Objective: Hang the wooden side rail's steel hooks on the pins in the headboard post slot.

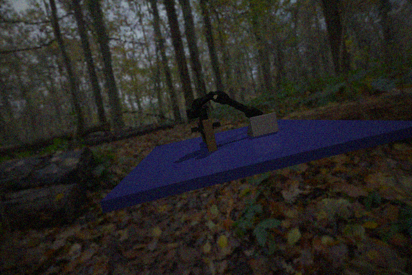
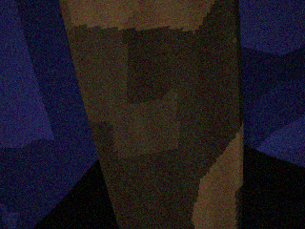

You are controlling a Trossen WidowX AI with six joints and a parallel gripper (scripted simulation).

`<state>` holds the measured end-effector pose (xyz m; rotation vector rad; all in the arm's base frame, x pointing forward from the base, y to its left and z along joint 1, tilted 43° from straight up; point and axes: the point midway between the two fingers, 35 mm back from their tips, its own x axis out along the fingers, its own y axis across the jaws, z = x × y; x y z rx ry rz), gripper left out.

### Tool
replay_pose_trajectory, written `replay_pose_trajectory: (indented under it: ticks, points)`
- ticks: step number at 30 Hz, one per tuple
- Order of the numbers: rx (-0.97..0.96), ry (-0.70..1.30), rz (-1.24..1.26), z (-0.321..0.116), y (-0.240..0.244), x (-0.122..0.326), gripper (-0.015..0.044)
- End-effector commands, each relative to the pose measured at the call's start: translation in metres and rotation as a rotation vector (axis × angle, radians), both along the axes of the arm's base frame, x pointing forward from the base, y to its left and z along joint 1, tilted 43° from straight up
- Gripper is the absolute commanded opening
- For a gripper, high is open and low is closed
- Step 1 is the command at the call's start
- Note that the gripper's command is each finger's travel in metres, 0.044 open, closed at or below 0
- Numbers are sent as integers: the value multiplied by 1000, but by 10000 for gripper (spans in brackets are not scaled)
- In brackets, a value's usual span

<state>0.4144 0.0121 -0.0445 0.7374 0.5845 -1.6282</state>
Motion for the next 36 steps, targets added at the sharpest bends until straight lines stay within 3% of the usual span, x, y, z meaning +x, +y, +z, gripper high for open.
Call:
replay_pose_trajectory:
  ticks: [1, 36]
  points:
    - [4, -4, 8, 1, 6, 0, 0]
    - [4, -4, 8, -2, 8, 1, 0]
